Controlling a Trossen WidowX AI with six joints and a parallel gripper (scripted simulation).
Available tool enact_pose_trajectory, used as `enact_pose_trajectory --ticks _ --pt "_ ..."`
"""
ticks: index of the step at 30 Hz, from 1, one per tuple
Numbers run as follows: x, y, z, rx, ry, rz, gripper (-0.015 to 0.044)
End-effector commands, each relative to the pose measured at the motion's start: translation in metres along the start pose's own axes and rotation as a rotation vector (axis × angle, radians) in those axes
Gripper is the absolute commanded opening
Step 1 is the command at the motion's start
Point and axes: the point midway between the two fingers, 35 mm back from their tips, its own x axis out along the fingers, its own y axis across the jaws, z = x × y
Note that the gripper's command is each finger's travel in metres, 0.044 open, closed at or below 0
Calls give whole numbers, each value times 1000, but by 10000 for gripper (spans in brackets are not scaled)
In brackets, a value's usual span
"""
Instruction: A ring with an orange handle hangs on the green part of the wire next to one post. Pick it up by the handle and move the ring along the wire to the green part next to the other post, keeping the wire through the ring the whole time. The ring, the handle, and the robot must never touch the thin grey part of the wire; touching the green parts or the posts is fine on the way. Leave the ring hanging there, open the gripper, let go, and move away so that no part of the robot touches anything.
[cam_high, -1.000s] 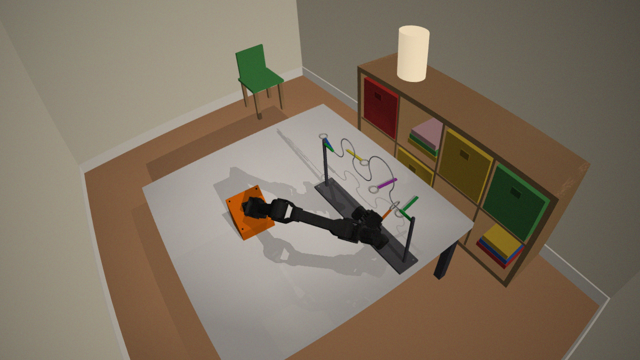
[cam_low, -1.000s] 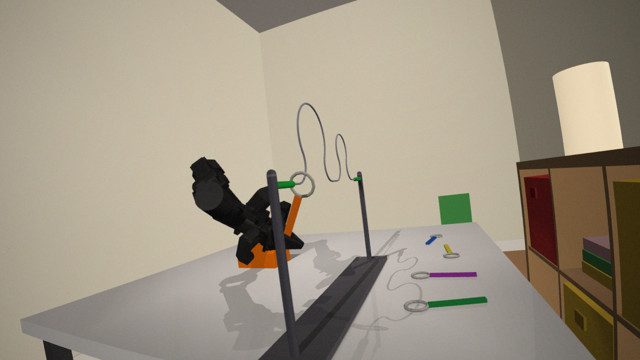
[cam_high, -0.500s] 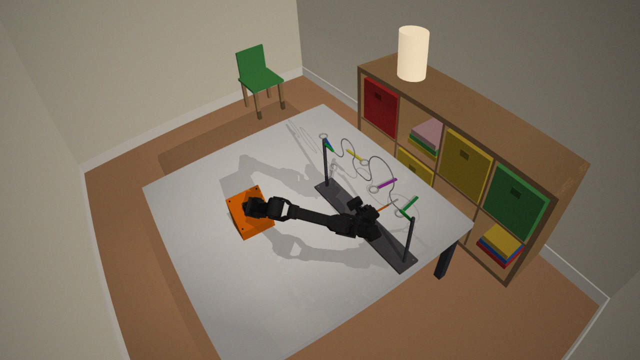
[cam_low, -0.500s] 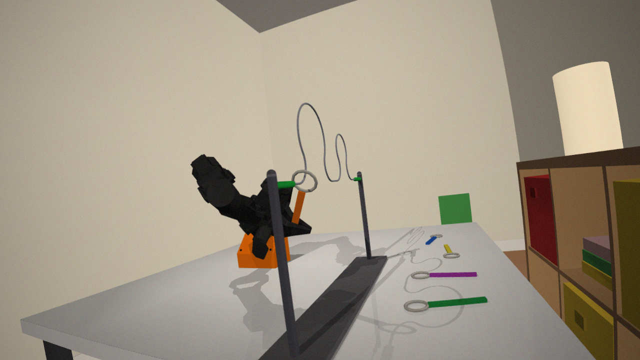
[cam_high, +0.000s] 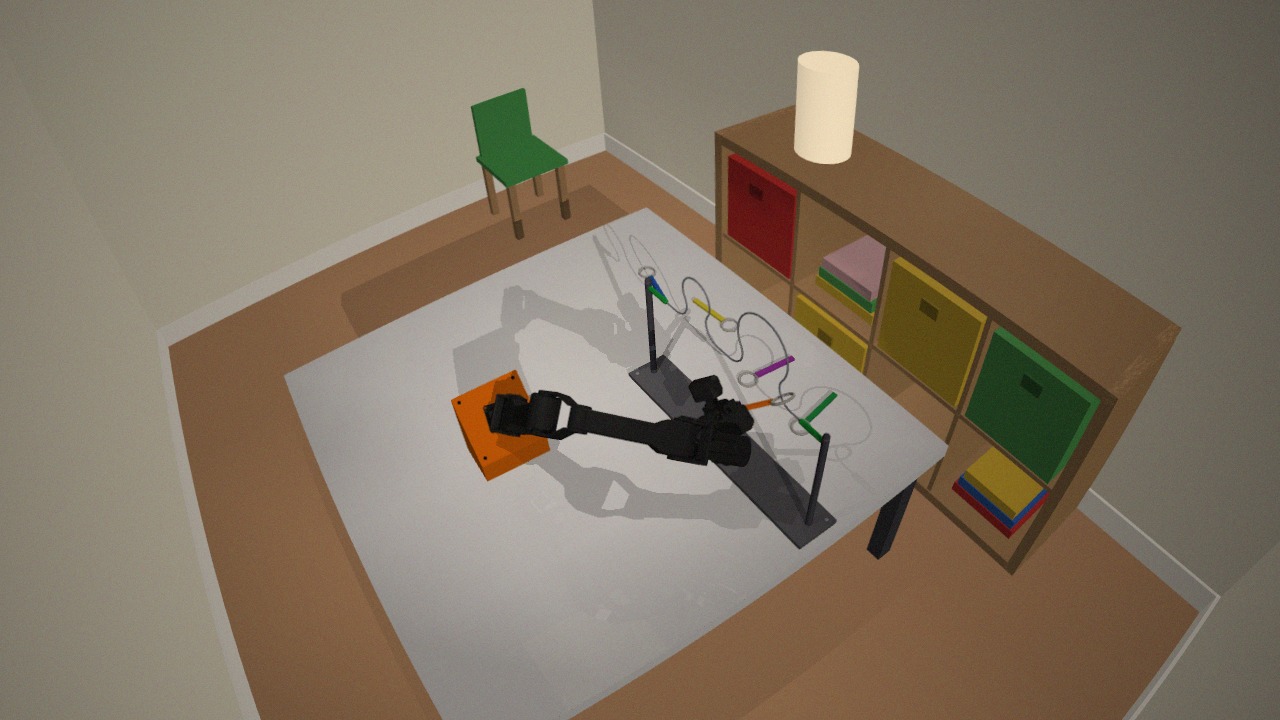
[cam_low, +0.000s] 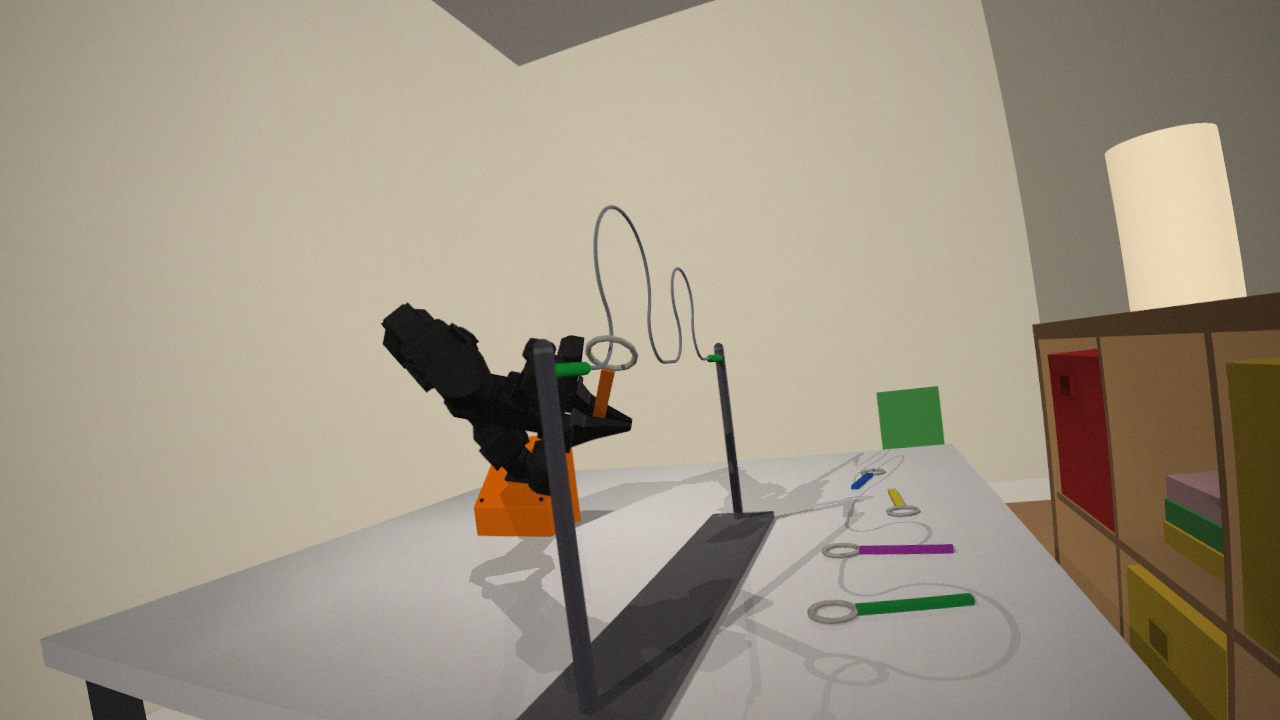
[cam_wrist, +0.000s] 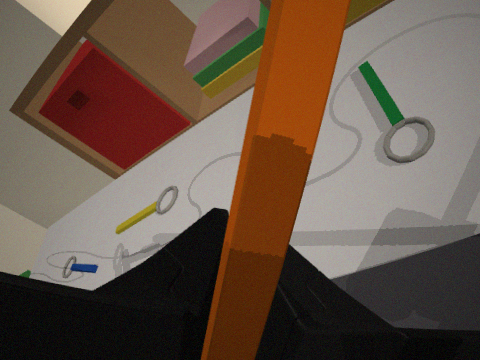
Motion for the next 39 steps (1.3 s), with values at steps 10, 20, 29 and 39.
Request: enact_pose_trajectory --ticks 10,20,29,39 --pt "-4 43 4 236 -5 140 -150" --pt "-8 69 13 399 -8 230 -150" --pt "-13 87 22 516 -9 295 -150" --pt "-18 101 31 619 -10 351 -150"
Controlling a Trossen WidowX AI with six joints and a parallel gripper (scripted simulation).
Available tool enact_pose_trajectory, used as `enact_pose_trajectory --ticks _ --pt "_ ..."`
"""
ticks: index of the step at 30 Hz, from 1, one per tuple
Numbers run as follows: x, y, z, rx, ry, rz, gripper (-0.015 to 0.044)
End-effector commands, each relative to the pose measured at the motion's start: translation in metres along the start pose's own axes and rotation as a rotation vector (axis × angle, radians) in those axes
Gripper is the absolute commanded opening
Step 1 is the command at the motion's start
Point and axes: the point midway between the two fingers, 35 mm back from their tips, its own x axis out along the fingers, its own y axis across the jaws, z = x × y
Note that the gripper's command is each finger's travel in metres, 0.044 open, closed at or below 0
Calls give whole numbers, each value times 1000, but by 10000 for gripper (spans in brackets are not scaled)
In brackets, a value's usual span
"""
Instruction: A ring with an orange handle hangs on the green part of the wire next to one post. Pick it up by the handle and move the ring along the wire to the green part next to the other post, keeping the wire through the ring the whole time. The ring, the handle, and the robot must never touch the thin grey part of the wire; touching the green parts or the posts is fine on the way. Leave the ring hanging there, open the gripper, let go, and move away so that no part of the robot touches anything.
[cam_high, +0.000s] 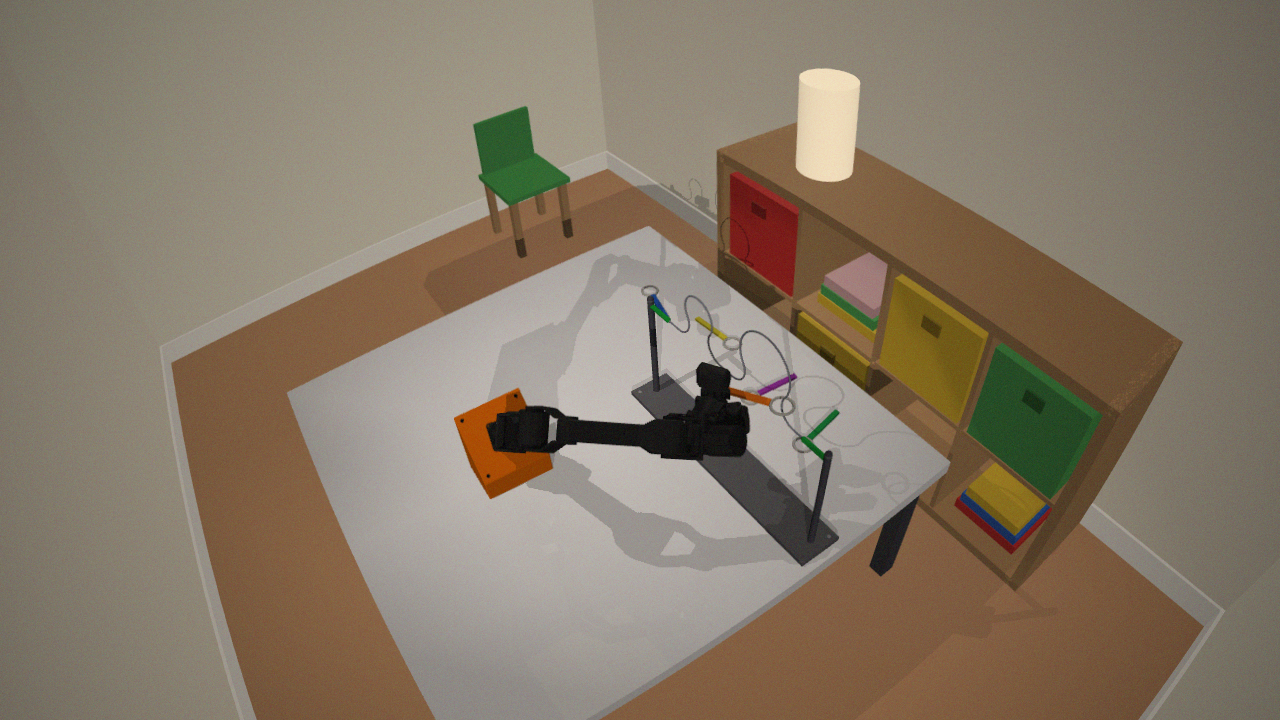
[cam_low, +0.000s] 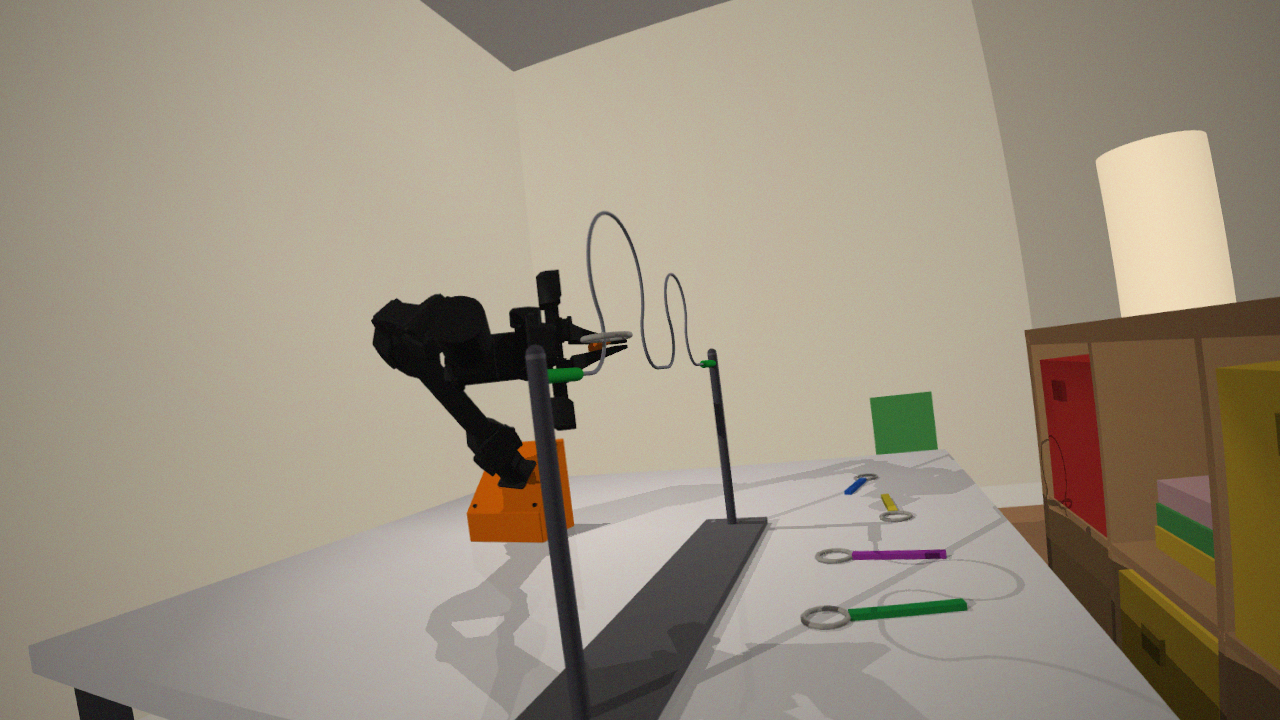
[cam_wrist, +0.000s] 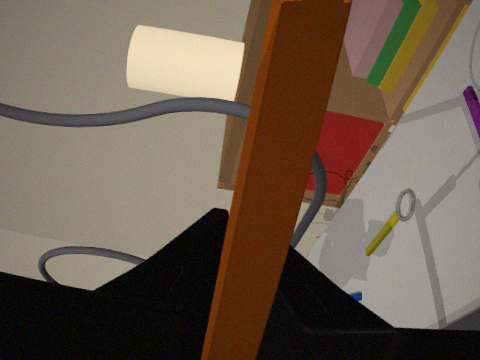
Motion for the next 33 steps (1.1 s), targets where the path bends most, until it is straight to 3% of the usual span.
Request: enact_pose_trajectory --ticks 1,33 --pt "-2 13 0 40 -3 35 -150" --pt "-5 51 6 249 -2 145 -150"
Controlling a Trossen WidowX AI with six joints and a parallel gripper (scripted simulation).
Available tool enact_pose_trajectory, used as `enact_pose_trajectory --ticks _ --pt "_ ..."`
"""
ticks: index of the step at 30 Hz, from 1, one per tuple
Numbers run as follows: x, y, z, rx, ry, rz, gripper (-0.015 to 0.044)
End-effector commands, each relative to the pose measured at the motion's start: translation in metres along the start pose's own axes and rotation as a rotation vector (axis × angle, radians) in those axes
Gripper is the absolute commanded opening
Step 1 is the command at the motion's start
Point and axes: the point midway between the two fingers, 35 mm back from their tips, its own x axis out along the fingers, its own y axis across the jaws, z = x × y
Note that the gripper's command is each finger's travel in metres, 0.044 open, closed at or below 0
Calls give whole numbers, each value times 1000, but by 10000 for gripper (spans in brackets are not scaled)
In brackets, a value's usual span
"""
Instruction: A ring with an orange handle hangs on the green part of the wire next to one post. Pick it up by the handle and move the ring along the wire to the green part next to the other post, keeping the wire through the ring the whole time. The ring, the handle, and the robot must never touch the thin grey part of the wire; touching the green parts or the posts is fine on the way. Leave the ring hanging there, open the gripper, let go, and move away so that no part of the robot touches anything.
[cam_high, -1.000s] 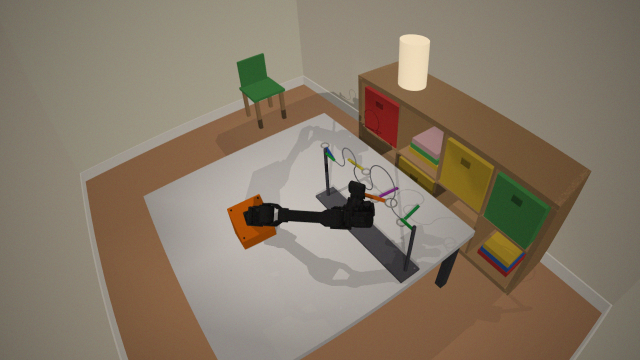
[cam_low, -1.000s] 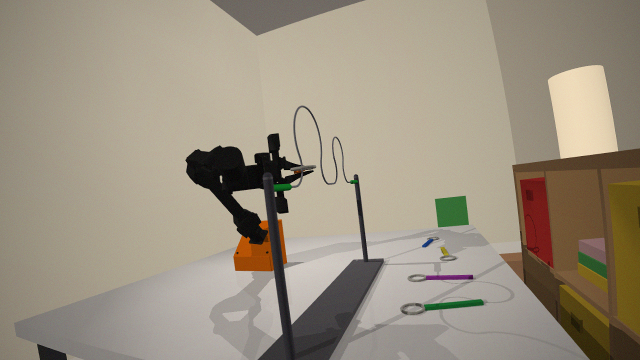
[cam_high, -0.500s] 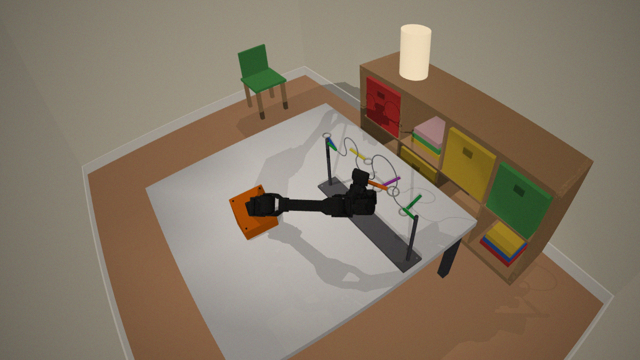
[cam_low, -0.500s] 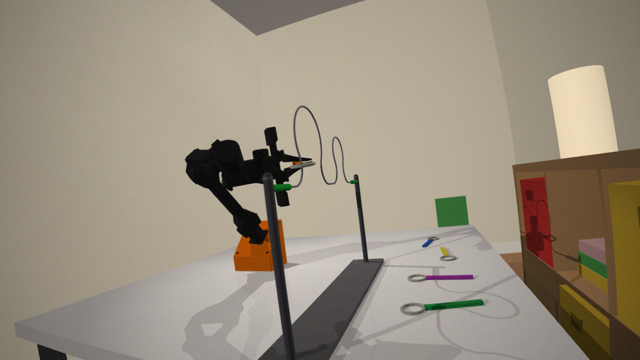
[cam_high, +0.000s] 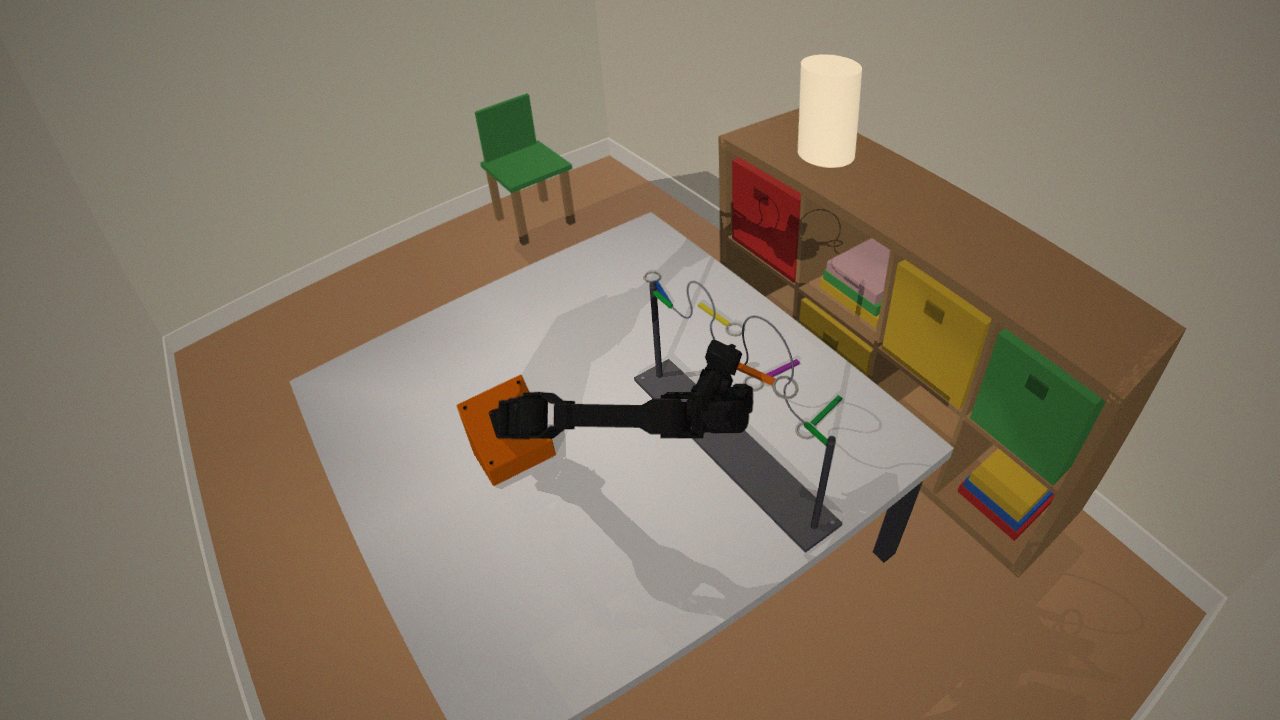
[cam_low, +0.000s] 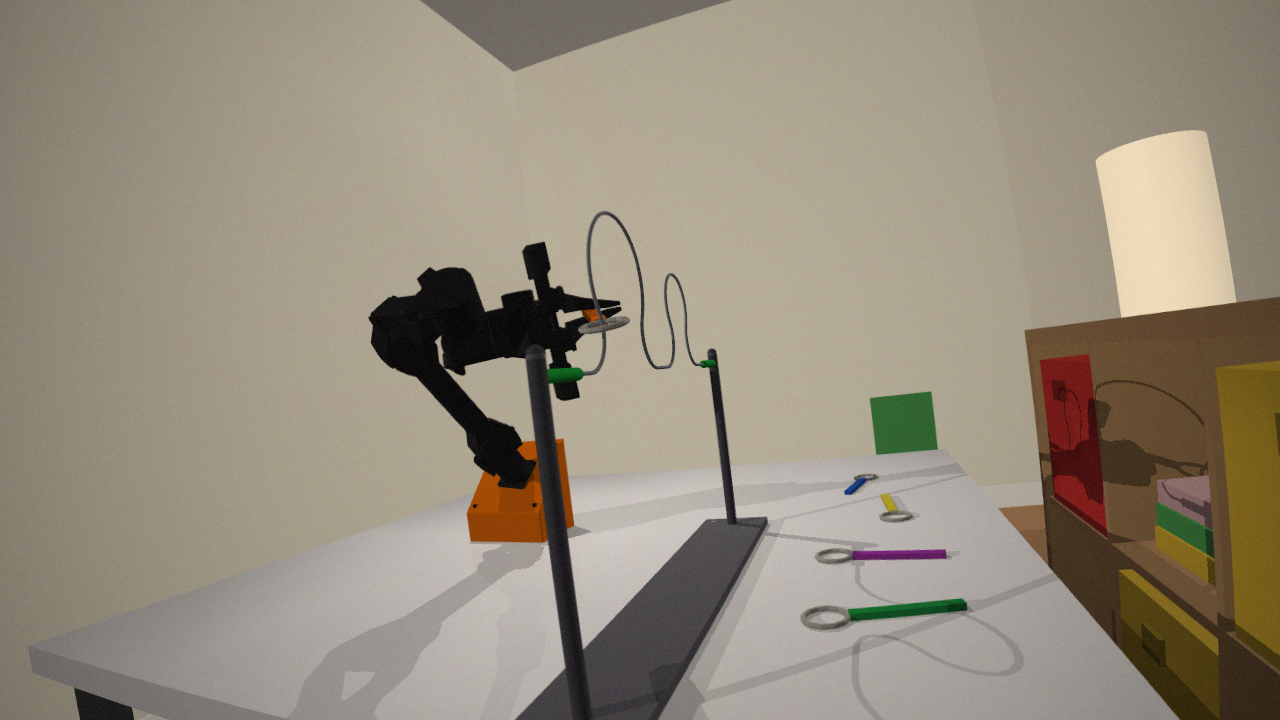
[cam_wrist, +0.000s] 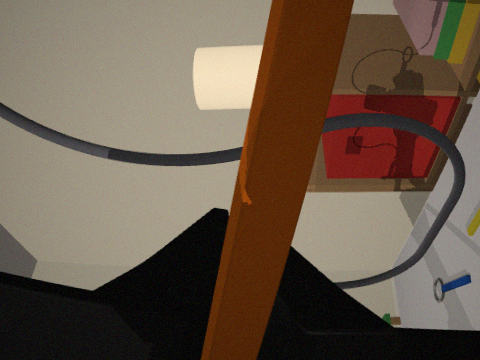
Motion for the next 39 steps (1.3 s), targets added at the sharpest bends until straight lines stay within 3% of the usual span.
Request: enact_pose_trajectory --ticks 1,25,39 --pt "-2 10 0 18 0 24 -150" --pt "-4 34 3 96 2 60 -150" --pt "-4 35 4 1 2 3 -150"
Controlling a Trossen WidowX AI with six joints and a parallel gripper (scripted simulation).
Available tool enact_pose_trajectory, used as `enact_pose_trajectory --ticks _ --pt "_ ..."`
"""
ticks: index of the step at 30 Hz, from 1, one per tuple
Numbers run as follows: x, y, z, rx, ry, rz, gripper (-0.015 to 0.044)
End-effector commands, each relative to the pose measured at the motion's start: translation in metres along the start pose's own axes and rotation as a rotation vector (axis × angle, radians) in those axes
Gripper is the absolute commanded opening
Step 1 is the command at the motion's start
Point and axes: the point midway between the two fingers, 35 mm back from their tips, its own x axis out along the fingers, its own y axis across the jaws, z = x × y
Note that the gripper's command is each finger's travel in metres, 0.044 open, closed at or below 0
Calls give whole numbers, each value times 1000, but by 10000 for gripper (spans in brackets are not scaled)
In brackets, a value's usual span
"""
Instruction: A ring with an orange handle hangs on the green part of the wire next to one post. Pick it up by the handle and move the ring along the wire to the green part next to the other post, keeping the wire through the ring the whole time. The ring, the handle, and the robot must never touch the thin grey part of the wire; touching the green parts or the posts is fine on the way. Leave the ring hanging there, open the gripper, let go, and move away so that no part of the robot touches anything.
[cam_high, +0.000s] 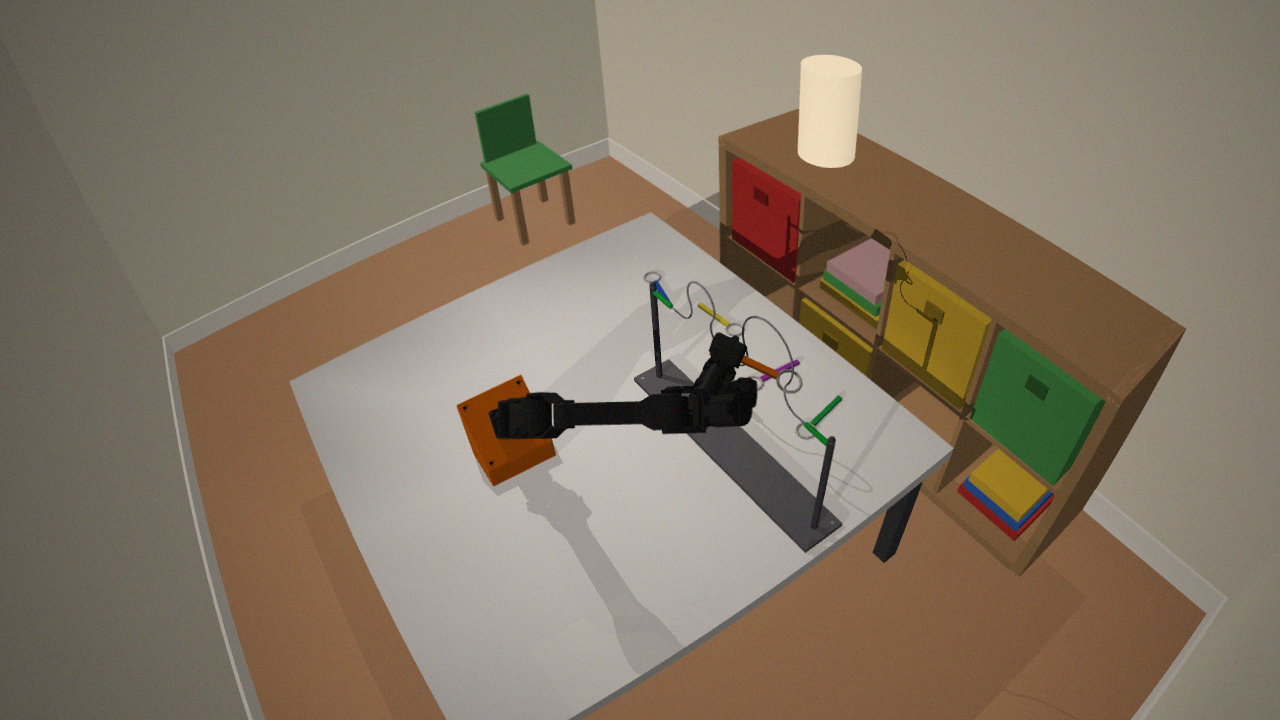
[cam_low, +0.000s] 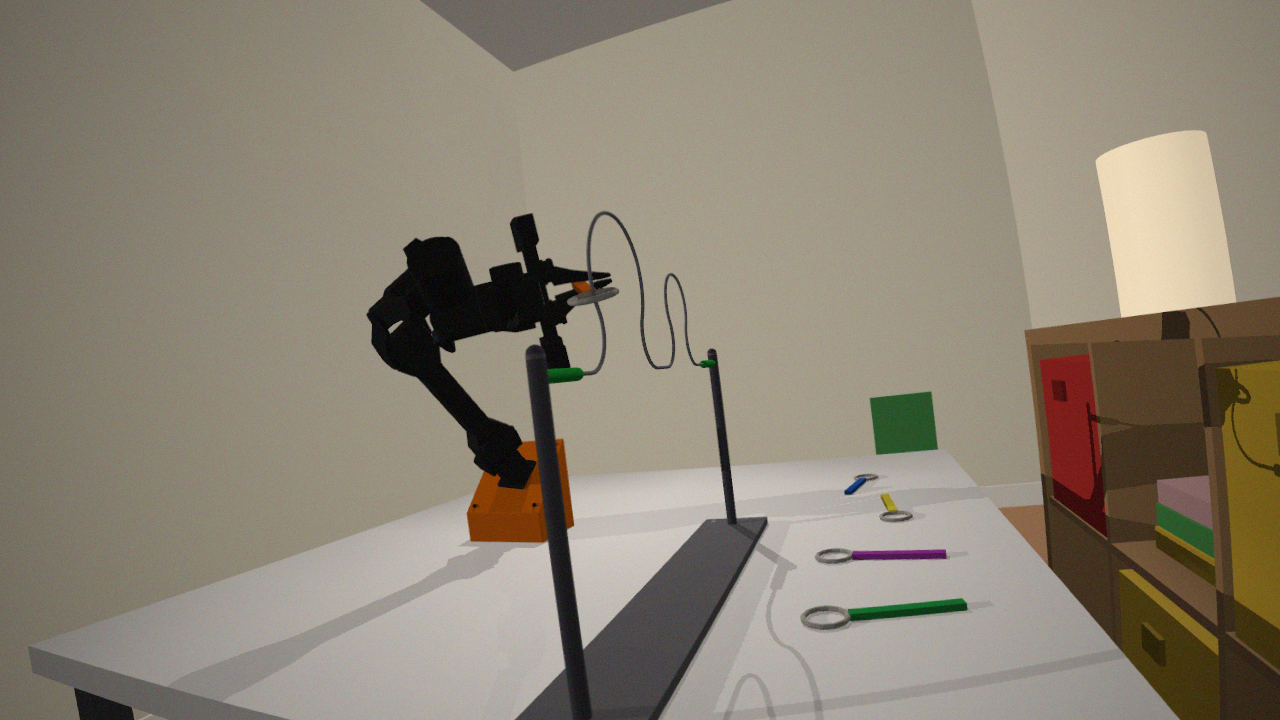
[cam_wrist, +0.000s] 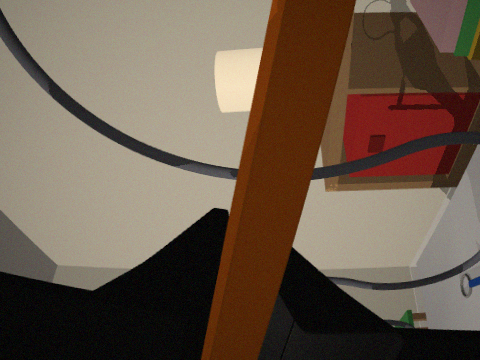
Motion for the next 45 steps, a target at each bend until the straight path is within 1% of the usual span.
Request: enact_pose_trajectory --ticks 1,45 --pt "1 0 2 -48 -2 -25 -150" --pt "-3 -22 8 -557 -9 -333 -150"
